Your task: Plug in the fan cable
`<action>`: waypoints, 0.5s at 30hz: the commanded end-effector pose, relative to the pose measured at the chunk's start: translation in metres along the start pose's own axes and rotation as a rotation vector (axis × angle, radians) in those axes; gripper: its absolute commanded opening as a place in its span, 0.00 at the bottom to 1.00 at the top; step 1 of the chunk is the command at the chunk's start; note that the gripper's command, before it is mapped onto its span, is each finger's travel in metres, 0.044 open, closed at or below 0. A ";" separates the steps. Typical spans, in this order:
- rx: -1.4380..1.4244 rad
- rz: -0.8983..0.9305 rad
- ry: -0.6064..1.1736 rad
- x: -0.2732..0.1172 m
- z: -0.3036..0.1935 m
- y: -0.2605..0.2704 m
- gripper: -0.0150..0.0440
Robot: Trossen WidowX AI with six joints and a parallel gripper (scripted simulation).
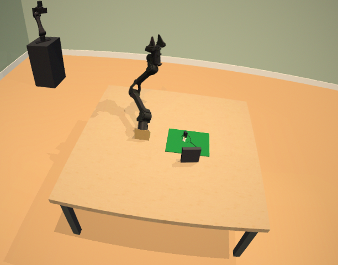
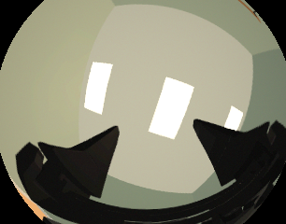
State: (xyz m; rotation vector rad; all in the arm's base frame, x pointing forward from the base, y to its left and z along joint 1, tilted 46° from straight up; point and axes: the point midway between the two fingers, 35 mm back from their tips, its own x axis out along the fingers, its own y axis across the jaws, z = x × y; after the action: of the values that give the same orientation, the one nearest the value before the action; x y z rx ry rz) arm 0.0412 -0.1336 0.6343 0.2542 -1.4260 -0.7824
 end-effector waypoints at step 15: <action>-1.146 0.486 0.981 -0.073 -0.279 -0.069 1.00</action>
State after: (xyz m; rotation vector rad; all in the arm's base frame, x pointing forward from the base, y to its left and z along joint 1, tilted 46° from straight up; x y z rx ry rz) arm 0.2396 -0.2133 0.5344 -0.3446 -0.2705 -0.9005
